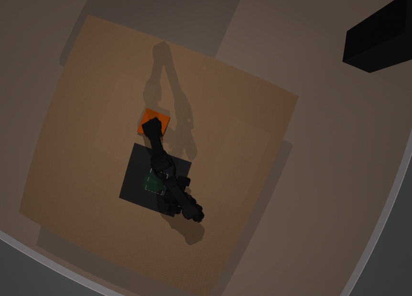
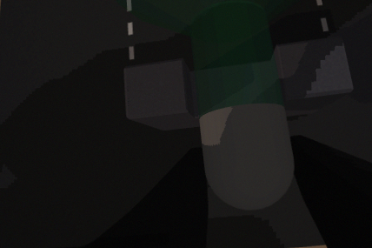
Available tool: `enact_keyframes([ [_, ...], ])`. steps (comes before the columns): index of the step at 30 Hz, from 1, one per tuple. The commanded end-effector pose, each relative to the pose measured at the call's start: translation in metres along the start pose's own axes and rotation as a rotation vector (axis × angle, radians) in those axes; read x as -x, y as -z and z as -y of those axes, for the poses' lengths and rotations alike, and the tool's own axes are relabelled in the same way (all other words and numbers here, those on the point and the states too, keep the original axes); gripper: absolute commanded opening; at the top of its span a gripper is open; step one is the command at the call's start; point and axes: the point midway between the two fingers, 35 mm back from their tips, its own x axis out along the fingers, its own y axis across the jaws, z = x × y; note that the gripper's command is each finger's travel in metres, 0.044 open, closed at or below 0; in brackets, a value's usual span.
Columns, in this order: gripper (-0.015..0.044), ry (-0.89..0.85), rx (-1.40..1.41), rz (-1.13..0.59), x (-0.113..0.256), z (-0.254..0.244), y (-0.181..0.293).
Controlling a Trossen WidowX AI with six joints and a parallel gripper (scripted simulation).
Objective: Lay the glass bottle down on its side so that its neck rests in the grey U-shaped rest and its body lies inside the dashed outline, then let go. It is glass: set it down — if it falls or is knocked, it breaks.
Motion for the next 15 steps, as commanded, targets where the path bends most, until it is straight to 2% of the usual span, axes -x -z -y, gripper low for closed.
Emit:
enact_keyframes([
  [1, 0.0125, 0.001, -0.001, 0.002, -0.0021, -0.0015, -0.0021],
  [15, 0.0125, -0.002, 0.001, -0.006, -0.0041, -0.0013, -0.0012],
])
